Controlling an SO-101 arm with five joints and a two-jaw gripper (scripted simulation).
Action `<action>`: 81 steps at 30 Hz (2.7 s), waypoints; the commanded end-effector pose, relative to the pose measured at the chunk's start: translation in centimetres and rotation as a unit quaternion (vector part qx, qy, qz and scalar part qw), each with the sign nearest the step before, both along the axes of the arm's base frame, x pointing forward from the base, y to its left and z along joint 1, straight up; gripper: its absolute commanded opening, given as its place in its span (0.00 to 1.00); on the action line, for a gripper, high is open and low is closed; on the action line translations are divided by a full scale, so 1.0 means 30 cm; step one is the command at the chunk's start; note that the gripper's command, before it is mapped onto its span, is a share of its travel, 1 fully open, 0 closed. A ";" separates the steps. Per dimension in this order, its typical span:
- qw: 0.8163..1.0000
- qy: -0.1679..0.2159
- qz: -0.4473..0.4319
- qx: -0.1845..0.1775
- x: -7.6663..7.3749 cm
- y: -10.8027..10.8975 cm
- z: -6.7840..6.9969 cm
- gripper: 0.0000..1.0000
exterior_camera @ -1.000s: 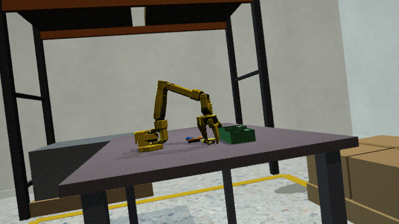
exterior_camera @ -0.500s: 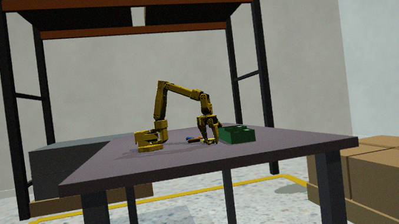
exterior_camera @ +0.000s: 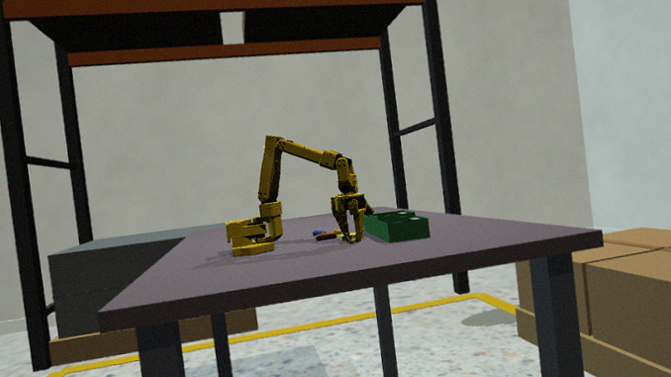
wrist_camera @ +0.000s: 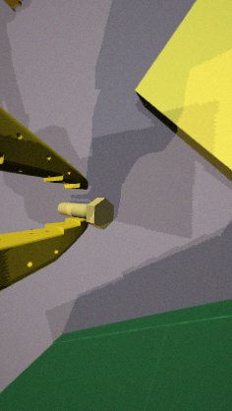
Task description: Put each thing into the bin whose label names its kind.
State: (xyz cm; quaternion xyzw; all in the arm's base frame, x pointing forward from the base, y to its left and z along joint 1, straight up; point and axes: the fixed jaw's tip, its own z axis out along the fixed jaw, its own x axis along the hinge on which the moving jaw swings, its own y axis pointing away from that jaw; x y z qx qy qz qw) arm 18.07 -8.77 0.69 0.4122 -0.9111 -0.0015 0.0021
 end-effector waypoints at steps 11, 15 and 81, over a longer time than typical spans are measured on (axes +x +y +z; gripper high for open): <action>1.000 -0.013 -0.001 -0.006 0.009 -0.010 0.010 0.01; 1.000 -0.013 -0.001 -0.006 0.009 -0.010 0.010 0.00; 1.000 -0.015 -0.022 -0.006 0.032 -0.011 0.178 0.00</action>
